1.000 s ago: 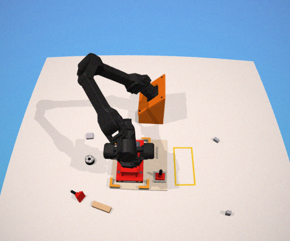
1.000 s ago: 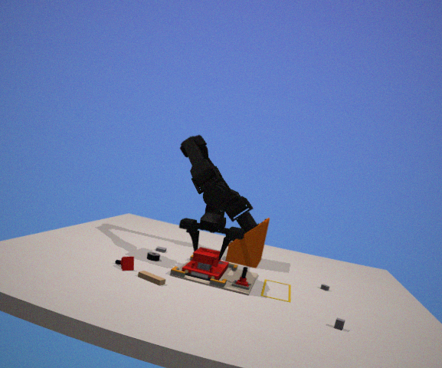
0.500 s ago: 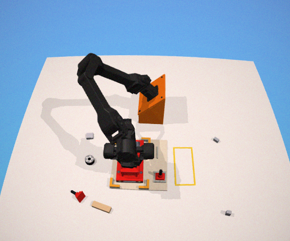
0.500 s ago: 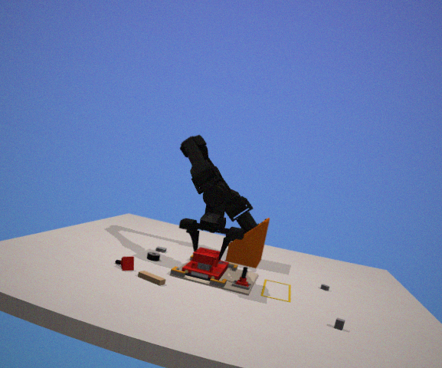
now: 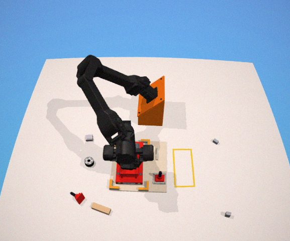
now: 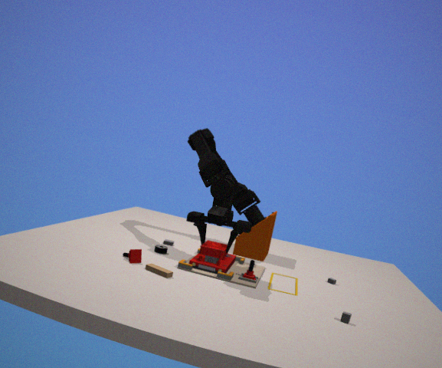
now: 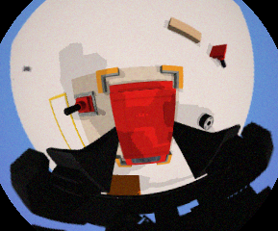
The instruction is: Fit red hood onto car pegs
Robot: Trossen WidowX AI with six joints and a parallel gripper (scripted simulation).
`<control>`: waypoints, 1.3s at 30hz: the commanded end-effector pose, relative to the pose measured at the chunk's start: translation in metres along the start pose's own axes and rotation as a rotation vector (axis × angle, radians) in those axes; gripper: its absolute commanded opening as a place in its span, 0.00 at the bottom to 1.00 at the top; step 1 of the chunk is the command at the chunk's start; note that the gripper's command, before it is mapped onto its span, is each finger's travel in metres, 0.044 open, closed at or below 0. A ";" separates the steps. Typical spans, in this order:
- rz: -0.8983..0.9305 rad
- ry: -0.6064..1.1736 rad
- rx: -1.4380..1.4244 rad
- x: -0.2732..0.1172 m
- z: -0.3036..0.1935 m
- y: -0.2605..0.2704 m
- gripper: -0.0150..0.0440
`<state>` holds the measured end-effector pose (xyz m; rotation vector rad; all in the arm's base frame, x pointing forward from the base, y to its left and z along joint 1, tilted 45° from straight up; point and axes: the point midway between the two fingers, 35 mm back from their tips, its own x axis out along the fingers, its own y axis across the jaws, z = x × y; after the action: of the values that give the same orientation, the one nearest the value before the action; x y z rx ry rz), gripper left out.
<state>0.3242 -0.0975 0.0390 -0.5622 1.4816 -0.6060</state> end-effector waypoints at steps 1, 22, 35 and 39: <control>-0.006 -0.002 -0.002 0.000 0.000 -0.001 0.25; -0.006 -0.002 -0.002 0.004 0.000 -0.002 0.25; -0.006 -0.002 -0.002 0.010 0.000 -0.003 0.25; -0.006 -0.002 -0.002 0.011 0.000 -0.003 0.25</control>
<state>0.3239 -0.1055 0.0334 -0.5652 1.4799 -0.6075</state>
